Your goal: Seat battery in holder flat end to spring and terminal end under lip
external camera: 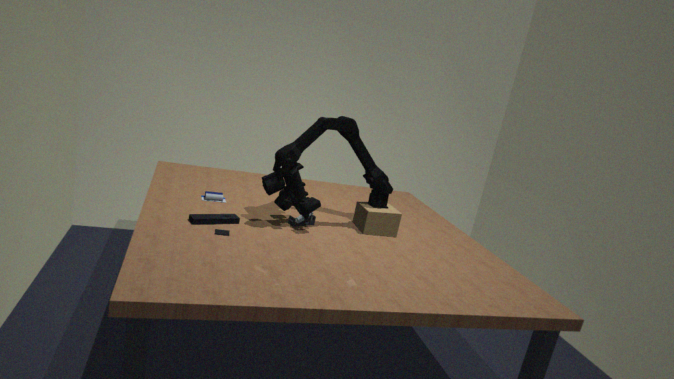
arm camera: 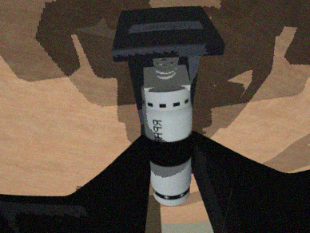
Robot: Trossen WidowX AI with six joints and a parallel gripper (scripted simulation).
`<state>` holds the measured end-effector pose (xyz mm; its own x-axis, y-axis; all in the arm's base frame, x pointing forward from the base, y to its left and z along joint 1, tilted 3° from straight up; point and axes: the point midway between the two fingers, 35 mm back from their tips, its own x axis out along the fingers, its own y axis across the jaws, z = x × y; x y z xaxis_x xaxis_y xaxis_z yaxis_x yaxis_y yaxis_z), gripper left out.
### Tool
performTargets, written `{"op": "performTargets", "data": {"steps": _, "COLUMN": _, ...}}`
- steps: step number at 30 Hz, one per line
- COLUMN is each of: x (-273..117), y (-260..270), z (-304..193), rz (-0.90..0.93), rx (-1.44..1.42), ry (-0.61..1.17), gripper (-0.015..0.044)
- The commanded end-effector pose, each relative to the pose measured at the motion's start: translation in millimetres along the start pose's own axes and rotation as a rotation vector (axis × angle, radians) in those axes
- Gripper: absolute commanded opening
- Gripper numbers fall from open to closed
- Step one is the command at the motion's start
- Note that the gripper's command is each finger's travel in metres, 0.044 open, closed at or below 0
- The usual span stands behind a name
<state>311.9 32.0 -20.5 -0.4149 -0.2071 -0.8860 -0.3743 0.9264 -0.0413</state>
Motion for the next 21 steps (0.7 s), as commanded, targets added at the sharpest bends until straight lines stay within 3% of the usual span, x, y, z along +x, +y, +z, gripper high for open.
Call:
{"op": "performTargets", "data": {"steps": 1, "x": -1, "y": 0, "z": 3, "rz": 0.001, "rx": 0.006, "ry": -0.002, "gripper": 0.0073}}
{"op": "performTargets", "data": {"steps": 21, "x": -6, "y": 0, "z": 14, "rz": 0.003, "rx": 0.005, "ry": 0.004, "gripper": 0.0073}}
